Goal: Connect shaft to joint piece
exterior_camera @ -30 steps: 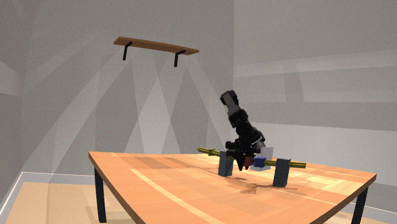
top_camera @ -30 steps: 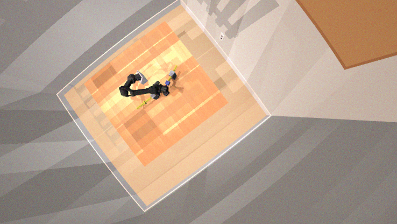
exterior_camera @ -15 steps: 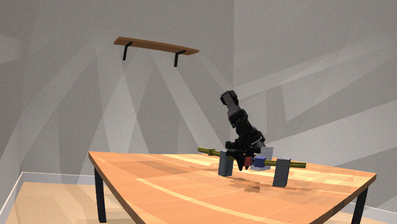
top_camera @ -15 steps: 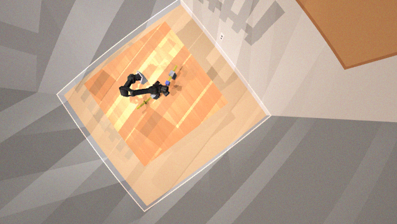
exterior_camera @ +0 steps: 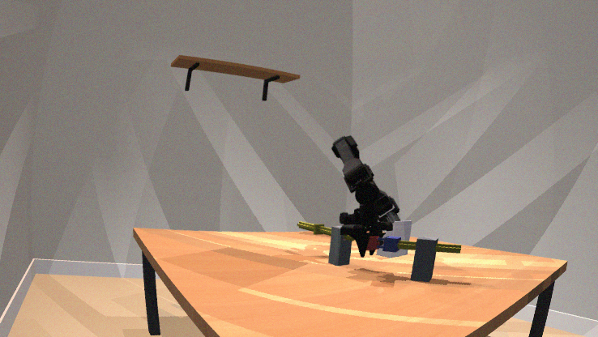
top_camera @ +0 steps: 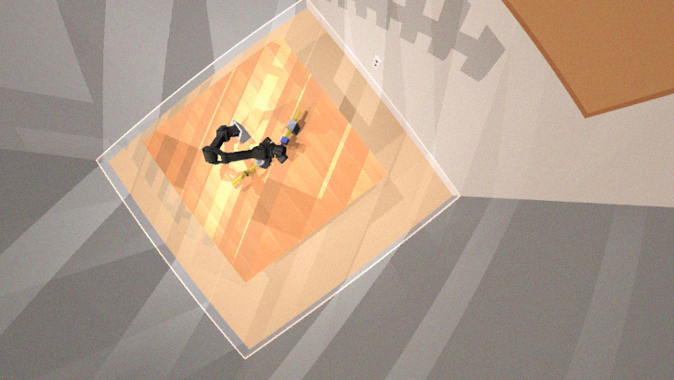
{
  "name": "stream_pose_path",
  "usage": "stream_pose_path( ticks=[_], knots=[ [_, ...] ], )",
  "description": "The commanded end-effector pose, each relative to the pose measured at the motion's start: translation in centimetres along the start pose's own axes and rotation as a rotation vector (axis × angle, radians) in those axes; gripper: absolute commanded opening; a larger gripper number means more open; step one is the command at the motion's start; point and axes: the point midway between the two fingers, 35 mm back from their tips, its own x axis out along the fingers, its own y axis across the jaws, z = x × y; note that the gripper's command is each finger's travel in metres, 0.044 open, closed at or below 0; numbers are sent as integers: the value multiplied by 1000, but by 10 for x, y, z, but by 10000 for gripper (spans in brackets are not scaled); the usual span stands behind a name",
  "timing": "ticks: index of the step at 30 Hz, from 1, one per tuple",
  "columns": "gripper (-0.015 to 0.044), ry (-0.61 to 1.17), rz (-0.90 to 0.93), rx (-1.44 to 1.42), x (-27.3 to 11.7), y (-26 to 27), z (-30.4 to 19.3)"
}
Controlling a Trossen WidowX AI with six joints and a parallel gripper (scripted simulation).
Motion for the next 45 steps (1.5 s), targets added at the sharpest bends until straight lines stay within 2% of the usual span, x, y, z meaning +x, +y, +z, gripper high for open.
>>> stream_pose_path(
  ticks=[1,7,18,36,41,44,45],
  knots=[
    [0,0,0,0,0,0,0],
    [0,-19,-1,13,-1,-1,0],
    [0,-167,-1,110,-8,-6,0],
    [0,-166,0,113,-8,-6,0],
    [131,-166,0,113,-8,-6,0],
    [147,-166,0,113,-8,-6,0],
    [173,-166,0,113,-8,-6,0]
  ],
)
